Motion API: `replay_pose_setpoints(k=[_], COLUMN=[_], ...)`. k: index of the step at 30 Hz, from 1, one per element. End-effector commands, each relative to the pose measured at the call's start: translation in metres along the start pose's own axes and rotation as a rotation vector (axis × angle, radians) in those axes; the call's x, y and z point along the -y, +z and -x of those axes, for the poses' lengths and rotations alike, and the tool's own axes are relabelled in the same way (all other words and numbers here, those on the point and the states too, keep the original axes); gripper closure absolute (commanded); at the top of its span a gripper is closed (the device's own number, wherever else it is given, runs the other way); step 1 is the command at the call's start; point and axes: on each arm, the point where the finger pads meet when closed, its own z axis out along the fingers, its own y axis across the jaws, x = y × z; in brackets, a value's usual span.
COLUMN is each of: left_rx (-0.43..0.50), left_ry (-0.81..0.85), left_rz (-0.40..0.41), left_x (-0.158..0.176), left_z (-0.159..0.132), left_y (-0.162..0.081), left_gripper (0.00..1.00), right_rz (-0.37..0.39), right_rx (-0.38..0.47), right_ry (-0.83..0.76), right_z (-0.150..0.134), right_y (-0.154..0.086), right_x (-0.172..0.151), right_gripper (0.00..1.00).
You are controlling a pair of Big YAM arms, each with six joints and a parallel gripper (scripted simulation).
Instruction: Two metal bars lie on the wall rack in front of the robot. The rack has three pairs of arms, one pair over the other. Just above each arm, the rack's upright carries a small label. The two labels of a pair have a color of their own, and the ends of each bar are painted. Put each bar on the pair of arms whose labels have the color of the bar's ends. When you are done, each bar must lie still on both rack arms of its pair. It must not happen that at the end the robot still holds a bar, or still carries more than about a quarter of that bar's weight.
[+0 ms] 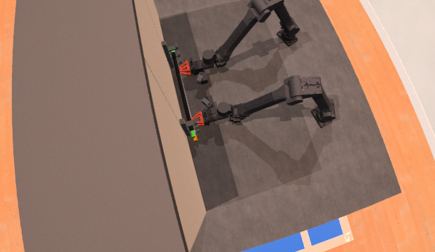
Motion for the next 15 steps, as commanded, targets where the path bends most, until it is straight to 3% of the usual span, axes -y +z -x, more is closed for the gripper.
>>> replay_pose_setpoints(k=[1,5,15], left_rx=[-0.011,-0.011,-0.011], left_ry=[-0.01,-0.01,-0.01], left_rz=[0.06,0.06,0.06], left_x=[-0.0299,-0.0299,-0.0299], left_z=[-0.0055,-0.0055,-0.0055], left_y=[0.0195,0.0195,0.0193], left_gripper=[0.95,1.0,1.0], right_rz=[-0.026,-0.026,-0.026], right_rx=[-0.013,-0.013,-0.013], right_ry=[-0.001,-0.001,-0.001], right_z=[-0.0081,-0.0081,-0.0081], right_y=[0.0146,0.0146,0.0144], right_x=[0.0114,0.0114,0.0114], right_gripper=[0.95,1.0,1.0])
